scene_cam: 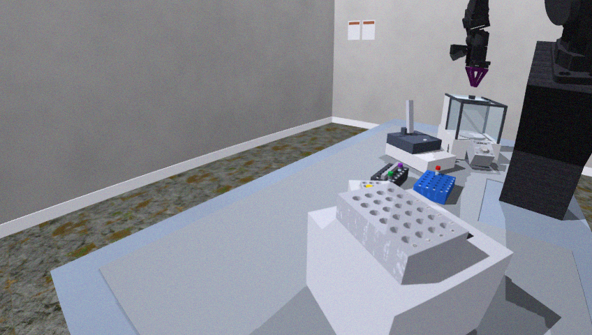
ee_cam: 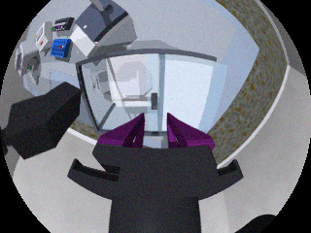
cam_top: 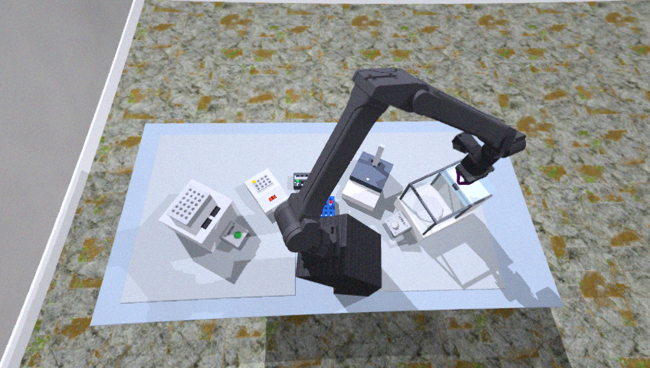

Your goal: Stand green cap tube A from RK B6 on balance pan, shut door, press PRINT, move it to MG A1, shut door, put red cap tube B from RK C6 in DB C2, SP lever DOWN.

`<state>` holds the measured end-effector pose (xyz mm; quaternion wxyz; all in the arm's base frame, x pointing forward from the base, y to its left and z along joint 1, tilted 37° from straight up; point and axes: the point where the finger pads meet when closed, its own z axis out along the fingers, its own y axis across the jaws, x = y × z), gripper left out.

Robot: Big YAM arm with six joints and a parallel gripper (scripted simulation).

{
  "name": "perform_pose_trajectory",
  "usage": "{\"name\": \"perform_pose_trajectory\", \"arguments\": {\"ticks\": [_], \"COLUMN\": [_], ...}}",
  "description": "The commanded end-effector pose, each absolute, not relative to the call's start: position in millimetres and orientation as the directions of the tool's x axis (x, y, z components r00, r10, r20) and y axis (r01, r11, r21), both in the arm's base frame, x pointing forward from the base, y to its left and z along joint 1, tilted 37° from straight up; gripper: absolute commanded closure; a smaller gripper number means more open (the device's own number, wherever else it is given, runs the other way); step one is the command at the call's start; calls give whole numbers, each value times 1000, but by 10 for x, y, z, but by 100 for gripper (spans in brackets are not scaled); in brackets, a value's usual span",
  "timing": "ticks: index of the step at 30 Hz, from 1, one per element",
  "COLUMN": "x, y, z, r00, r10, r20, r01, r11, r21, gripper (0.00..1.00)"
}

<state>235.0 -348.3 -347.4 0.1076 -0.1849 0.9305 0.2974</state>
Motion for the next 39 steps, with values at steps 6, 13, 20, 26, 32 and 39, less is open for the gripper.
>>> {"name": "perform_pose_trajectory", "arguments": {"ticks": [6, 13, 20, 26, 32, 39], "x": [2412, 2402, 2407, 2416, 2453, 2453], "y": [-3321, -3241, -3163, -3142, -3212, -3212], "z": [-3690, -3756, -3848, -3890, -3846, -3846], "r00": [-910, -911, -911, -911, -909, -909], "r10": [-281, -280, -279, -281, -285, -285], "r20": [-303, -302, -302, -302, -304, -304], "r01": [-405, -404, -404, -404, -408, -408], "r11": [753, 750, 749, 750, 757, 757], "r21": [519, 524, 525, 523, 510, 510], "gripper": [70, 70, 70, 70, 70, 70]}}
